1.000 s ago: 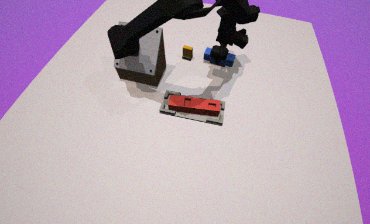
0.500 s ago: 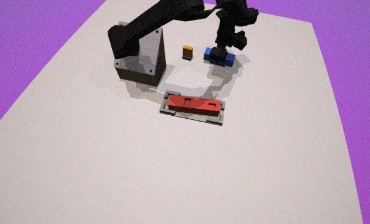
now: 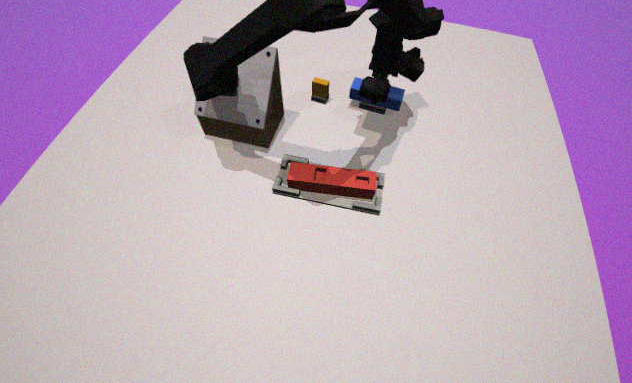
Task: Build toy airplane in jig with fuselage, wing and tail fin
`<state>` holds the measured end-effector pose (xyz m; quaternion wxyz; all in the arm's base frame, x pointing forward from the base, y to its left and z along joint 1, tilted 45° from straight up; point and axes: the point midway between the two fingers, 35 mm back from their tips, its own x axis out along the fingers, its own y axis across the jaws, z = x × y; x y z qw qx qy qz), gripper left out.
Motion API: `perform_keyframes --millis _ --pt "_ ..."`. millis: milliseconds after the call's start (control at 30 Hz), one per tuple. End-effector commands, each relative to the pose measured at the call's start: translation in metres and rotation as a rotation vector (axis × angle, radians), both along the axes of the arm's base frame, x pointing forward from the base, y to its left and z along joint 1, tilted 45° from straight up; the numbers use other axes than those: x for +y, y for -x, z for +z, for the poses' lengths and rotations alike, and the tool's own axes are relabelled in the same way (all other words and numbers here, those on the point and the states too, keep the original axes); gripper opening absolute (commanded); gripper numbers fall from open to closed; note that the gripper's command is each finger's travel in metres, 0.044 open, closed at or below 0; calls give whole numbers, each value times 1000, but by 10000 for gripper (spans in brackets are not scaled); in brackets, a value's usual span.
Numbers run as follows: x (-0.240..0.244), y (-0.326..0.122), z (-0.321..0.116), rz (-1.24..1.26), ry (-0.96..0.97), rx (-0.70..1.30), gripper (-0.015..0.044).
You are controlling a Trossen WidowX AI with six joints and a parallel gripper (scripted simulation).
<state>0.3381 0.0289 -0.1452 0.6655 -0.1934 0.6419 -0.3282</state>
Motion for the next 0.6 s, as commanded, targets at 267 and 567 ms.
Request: perform_keyframes --millis 267,567 --pt "26 -8 24 4 -10 -9 0" --pt "46 -9 43 -1 -8 -3 0"
